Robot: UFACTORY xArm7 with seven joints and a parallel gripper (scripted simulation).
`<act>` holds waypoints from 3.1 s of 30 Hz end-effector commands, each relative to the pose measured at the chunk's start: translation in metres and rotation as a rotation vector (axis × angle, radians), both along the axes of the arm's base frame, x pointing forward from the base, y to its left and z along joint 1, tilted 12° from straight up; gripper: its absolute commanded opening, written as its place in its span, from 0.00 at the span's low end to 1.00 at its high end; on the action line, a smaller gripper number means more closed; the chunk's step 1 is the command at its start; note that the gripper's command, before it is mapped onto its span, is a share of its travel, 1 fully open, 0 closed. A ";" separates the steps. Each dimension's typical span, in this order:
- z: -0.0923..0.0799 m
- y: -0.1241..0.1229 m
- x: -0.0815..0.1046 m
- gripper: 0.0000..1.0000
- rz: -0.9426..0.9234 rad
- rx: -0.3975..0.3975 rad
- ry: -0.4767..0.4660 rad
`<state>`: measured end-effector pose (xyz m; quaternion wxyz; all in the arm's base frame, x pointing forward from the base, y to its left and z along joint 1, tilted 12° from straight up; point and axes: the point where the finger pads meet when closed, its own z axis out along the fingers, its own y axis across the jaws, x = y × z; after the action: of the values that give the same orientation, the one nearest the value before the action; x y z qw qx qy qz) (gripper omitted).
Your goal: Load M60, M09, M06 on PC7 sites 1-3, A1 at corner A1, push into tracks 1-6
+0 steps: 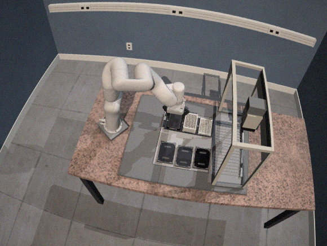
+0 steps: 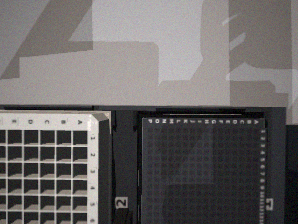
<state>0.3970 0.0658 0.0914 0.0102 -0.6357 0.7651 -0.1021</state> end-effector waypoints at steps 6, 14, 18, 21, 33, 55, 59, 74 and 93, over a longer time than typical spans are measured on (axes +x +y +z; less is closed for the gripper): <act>0.012 0.002 -0.001 1.00 0.001 0.001 -0.003; 0.025 0.004 -0.003 1.00 0.001 0.001 -0.003; 0.032 0.005 -0.004 1.00 0.001 0.001 -0.003; 0.037 0.006 -0.004 1.00 0.001 0.001 -0.003; 0.053 0.008 -0.007 1.00 0.001 0.001 -0.003; 0.071 0.011 -0.009 1.00 0.001 0.001 -0.003; 0.071 0.011 -0.009 1.00 0.001 0.001 -0.003; 0.078 -0.039 0.024 1.00 0.025 -0.003 0.000; 0.089 -0.108 0.071 1.00 0.025 -0.004 0.000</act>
<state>0.4612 -0.0352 0.1777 0.0087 -0.6449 0.7573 -0.1027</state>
